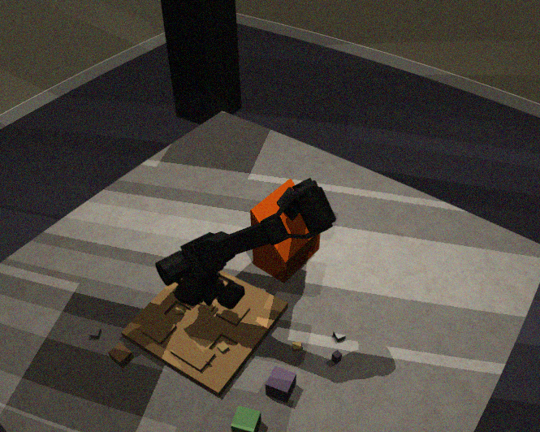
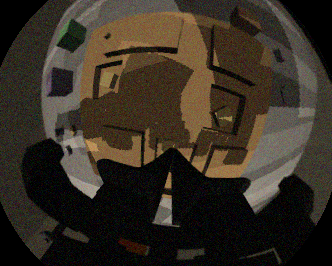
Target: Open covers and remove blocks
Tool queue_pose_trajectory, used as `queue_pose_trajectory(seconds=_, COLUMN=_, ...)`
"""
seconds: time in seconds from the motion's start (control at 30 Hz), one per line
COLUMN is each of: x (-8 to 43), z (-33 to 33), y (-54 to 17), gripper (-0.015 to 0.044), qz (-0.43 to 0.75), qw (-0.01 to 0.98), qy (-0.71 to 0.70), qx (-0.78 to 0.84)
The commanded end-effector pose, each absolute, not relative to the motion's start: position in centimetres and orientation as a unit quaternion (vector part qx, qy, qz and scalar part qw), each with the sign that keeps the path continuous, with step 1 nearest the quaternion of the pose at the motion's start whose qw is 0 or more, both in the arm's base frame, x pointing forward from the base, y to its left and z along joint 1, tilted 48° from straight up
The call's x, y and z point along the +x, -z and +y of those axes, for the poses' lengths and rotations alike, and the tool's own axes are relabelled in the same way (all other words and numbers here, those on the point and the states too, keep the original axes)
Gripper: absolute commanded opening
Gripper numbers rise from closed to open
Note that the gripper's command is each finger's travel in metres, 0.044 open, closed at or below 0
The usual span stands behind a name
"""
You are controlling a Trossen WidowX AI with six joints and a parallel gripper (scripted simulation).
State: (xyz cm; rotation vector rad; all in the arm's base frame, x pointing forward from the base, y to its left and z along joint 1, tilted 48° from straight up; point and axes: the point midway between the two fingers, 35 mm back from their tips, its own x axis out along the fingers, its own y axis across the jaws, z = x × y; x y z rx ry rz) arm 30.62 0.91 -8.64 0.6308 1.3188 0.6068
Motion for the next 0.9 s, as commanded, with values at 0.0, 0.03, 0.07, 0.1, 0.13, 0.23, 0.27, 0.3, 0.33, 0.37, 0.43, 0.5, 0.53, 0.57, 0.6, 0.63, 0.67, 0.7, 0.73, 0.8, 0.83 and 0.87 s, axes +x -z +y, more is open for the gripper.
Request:
queue_pose_trajectory(seconds=0.0, x=29.67, z=0.81, y=9.36, gripper=0.0000, qz=0.596, qw=0.698, qy=-0.272, qx=0.288)
queue_pose_trajectory(seconds=0.03, x=29.57, z=0.76, y=9.45, gripper=0.0000, qz=0.596, qw=0.698, qy=-0.272, qx=0.288)
queue_pose_trajectory(seconds=0.07, x=29.46, z=0.72, y=9.53, gripper=0.0000, qz=0.596, qw=0.698, qy=-0.272, qx=0.288)
queue_pose_trajectory(seconds=0.1, x=29.38, z=0.68, y=9.59, gripper=0.0000, qz=0.596, qw=0.698, qy=-0.272, qx=0.288)
queue_pose_trajectory(seconds=0.13, x=29.32, z=0.66, y=9.63, gripper=0.0000, qz=0.597, qw=0.698, qy=-0.272, qx=0.288)
queue_pose_trajectory(seconds=0.23, x=29.31, z=0.65, y=9.65, gripper=0.0000, qz=0.597, qw=0.698, qy=-0.272, qx=0.288)
queue_pose_trajectory(seconds=0.27, x=29.31, z=0.65, y=9.65, gripper=0.0000, qz=0.597, qw=0.698, qy=-0.272, qx=0.288)
queue_pose_trajectory(seconds=0.3, x=29.30, z=0.64, y=9.65, gripper=0.0000, qz=0.597, qw=0.698, qy=-0.272, qx=0.288)
queue_pose_trajectory(seconds=0.33, x=29.30, z=0.64, y=9.65, gripper=0.0000, qz=0.597, qw=0.698, qy=-0.272, qx=0.288)
queue_pose_trajectory(seconds=0.37, x=29.29, z=0.64, y=9.66, gripper=0.0000, qz=0.597, qw=0.698, qy=-0.271, qx=0.289)
queue_pose_trajectory(seconds=0.43, x=29.28, z=0.64, y=9.66, gripper=0.0000, qz=0.597, qw=0.698, qy=-0.271, qx=0.289)
queue_pose_trajectory(seconds=0.5, x=29.27, z=0.64, y=9.66, gripper=0.0000, qz=0.597, qw=0.698, qy=-0.271, qx=0.289)
queue_pose_trajectory(seconds=0.53, x=29.27, z=0.64, y=9.66, gripper=0.0000, qz=0.597, qw=0.698, qy=-0.271, qx=0.289)
queue_pose_trajectory(seconds=0.57, x=29.27, z=0.64, y=9.66, gripper=0.0000, qz=0.597, qw=0.698, qy=-0.271, qx=0.289)
queue_pose_trajectory(seconds=0.6, x=29.27, z=0.64, y=9.66, gripper=0.0000, qz=0.597, qw=0.698, qy=-0.271, qx=0.289)
queue_pose_trajectory(seconds=0.63, x=29.26, z=0.64, y=9.66, gripper=0.0000, qz=0.597, qw=0.697, qy=-0.270, qx=0.290)
queue_pose_trajectory(seconds=0.67, x=29.26, z=0.64, y=9.66, gripper=0.0000, qz=0.597, qw=0.697, qy=-0.270, qx=0.290)
queue_pose_trajectory(seconds=0.7, x=29.26, z=0.64, y=9.66, gripper=0.0000, qz=0.597, qw=0.697, qy=-0.270, qx=0.290)
queue_pose_trajectory(seconds=0.73, x=29.26, z=0.64, y=9.66, gripper=0.0000, qz=0.597, qw=0.697, qy=-0.270, qx=0.290)
queue_pose_trajectory(seconds=0.8, x=29.26, z=0.64, y=9.66, gripper=0.0000, qz=0.597, qw=0.697, qy=-0.270, qx=0.290)
queue_pose_trajectory(seconds=0.83, x=29.26, z=0.64, y=9.66, gripper=0.0000, qz=0.597, qw=0.697, qy=-0.270, qx=0.290)
queue_pose_trajectory(seconds=0.87, x=29.26, z=0.64, y=9.66, gripper=0.0000, qz=0.597, qw=0.697, qy=-0.270, qx=0.290)
